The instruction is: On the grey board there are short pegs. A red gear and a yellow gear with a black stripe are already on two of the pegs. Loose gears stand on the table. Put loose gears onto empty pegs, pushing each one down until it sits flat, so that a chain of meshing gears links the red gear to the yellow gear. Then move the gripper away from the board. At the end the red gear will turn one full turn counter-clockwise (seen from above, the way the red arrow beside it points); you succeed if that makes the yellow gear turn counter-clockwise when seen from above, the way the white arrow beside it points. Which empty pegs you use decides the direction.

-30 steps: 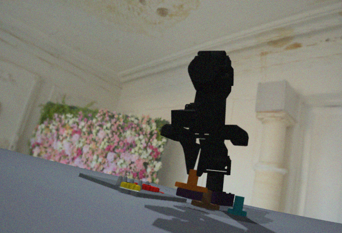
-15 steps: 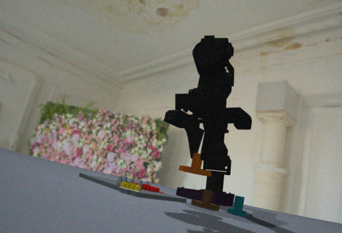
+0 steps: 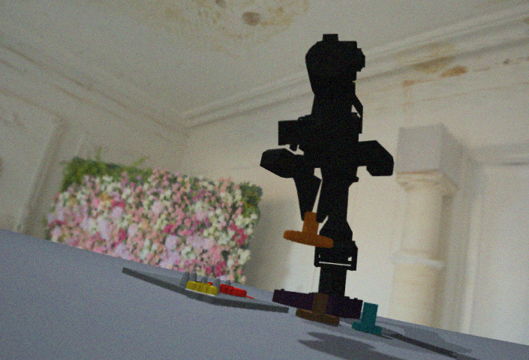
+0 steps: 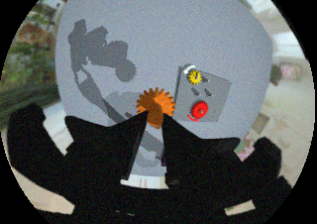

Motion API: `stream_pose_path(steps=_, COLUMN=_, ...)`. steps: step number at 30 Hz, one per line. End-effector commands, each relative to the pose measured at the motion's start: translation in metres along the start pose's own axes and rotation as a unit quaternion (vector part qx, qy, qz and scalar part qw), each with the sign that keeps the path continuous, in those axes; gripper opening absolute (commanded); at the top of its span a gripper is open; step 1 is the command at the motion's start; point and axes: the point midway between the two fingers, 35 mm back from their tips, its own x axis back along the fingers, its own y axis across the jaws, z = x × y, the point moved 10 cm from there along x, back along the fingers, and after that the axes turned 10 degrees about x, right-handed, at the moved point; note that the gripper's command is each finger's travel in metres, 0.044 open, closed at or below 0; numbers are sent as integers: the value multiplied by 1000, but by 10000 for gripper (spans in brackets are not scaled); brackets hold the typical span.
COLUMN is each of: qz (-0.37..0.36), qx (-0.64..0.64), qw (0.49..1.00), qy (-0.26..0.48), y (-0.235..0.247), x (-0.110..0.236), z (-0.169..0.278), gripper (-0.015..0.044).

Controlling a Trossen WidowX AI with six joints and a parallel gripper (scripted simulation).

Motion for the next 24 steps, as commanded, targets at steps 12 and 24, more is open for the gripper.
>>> stream_pose_path(steps=12, qz=-1, qx=-3, qw=1000, qy=-6, y=0, x=37, z=6, gripper=0)
stream_pose_path(steps=24, qz=-1, qx=-3, qw=1000, qy=-6, y=-12, x=34, z=3, gripper=0)
